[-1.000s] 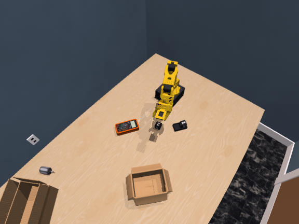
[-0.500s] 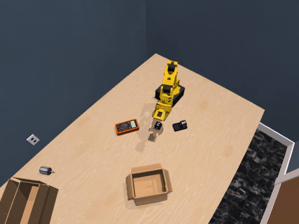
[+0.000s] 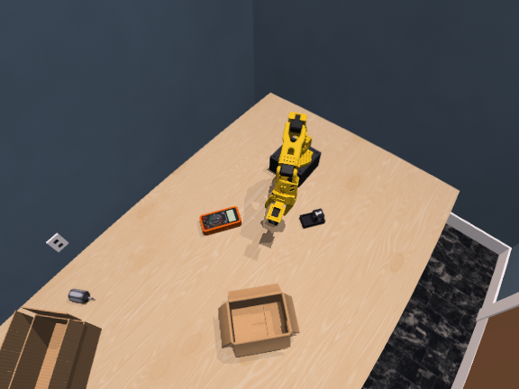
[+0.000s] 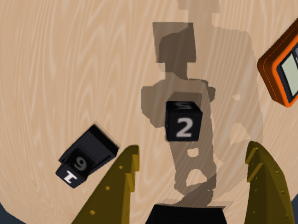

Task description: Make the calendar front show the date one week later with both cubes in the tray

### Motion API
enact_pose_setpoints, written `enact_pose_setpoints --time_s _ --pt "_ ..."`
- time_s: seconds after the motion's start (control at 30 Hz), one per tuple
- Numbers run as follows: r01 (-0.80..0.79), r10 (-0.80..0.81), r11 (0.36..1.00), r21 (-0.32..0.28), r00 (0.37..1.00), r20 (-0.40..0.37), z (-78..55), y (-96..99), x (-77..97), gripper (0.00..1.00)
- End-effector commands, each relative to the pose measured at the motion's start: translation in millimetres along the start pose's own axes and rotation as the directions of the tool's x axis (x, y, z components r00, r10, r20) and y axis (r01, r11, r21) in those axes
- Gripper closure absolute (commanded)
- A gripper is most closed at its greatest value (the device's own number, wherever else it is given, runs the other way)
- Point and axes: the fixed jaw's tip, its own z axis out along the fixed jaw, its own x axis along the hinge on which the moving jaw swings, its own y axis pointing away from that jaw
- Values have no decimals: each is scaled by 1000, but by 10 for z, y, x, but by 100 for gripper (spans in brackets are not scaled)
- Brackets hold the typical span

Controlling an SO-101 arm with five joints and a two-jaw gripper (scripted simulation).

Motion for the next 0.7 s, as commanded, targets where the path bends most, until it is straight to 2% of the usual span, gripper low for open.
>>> enact_pose_setpoints --time_s 0.0,0.1,0.23,0.67 --pt "-18 20 1000 21 995 -98 208 -46 121 65" --pt "-17 22 999 35 986 -166 324 -66 231 65" --pt "-15 24 999 45 976 -215 405 -82 317 65" --pt "-53 63 997 52 976 -208 412 -121 283 65"
